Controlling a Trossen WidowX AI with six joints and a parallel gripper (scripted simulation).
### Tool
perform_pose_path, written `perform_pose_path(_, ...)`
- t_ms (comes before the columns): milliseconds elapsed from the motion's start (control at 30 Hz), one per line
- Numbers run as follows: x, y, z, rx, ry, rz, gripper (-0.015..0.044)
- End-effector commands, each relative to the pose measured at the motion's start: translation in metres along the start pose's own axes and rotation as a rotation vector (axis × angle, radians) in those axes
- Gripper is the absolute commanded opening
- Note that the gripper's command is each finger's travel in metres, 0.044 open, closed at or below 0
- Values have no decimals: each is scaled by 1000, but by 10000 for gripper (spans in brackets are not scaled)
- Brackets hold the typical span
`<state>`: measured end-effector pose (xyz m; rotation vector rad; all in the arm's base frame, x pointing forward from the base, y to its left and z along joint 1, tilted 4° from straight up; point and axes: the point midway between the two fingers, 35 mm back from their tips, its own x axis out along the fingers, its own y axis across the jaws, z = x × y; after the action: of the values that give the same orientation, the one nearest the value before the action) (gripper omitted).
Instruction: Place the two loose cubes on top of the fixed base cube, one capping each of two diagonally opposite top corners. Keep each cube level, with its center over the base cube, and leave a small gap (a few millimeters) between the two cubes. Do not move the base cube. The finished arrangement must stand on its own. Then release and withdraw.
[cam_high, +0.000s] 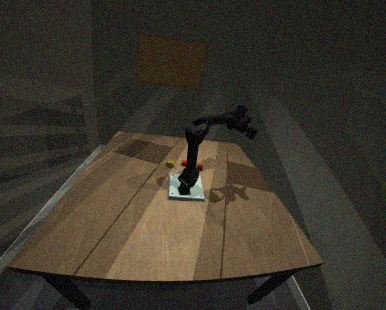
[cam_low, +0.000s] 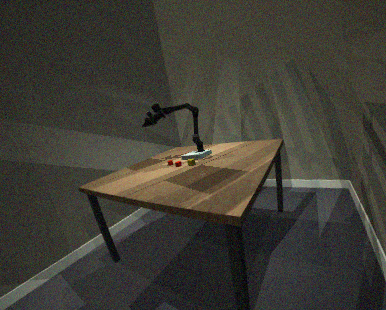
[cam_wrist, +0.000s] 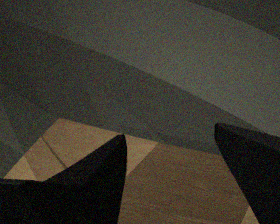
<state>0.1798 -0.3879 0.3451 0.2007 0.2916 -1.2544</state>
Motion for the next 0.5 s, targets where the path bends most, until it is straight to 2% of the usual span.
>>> perform_pose_path(0,4,24,-15,-117,65,60,265)
perform_pose_path(467,-5,112,-89,-602,286,324,265)
